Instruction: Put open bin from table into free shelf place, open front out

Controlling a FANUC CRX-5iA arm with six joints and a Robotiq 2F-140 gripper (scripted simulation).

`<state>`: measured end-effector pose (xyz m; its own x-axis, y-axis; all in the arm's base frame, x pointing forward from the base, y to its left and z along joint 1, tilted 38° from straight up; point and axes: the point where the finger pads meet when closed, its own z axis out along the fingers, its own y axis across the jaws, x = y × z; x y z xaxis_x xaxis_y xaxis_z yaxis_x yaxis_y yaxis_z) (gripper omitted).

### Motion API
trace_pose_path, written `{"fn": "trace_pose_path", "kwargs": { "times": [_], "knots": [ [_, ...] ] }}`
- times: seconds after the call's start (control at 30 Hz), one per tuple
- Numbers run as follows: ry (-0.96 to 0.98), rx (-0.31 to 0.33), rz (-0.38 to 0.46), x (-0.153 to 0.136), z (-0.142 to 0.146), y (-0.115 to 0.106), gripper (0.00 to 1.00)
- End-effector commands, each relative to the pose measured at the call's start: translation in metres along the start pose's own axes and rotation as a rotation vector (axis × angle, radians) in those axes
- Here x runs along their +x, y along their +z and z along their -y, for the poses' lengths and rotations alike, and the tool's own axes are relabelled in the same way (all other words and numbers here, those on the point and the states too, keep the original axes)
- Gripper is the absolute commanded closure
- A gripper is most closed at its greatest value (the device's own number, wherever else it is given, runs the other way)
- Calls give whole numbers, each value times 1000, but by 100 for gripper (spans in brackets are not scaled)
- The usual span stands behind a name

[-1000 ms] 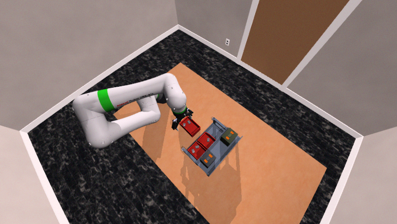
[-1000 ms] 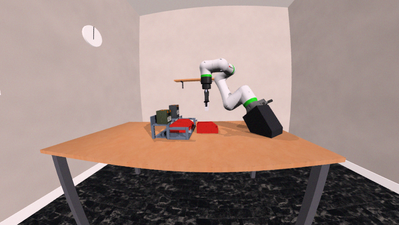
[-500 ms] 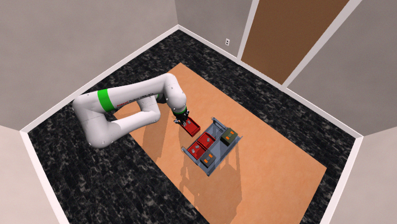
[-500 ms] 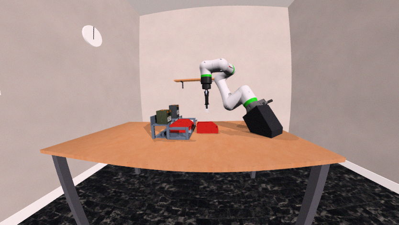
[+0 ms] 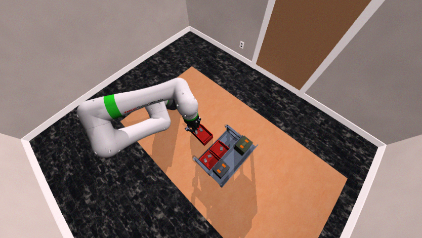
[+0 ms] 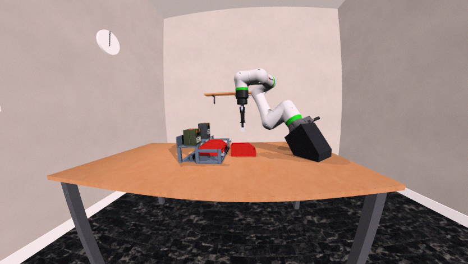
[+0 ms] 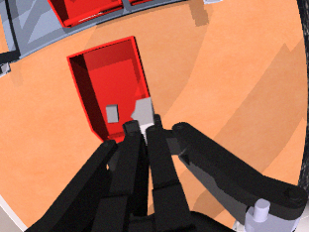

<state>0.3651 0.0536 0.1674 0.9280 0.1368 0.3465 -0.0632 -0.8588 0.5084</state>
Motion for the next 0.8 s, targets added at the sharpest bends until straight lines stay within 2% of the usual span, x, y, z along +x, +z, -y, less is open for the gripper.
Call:
{"fn": "trace_pose_path", "kwargs": {
  "times": [0.0,0.4,0.43,0.77],
  "knots": [
    [0,0,0,0,0,0,100],
    [0,0,0,0,0,0,100],
    [0,0,0,0,0,0,85],
    [0,0,0,0,0,0,85]
  ]
}}
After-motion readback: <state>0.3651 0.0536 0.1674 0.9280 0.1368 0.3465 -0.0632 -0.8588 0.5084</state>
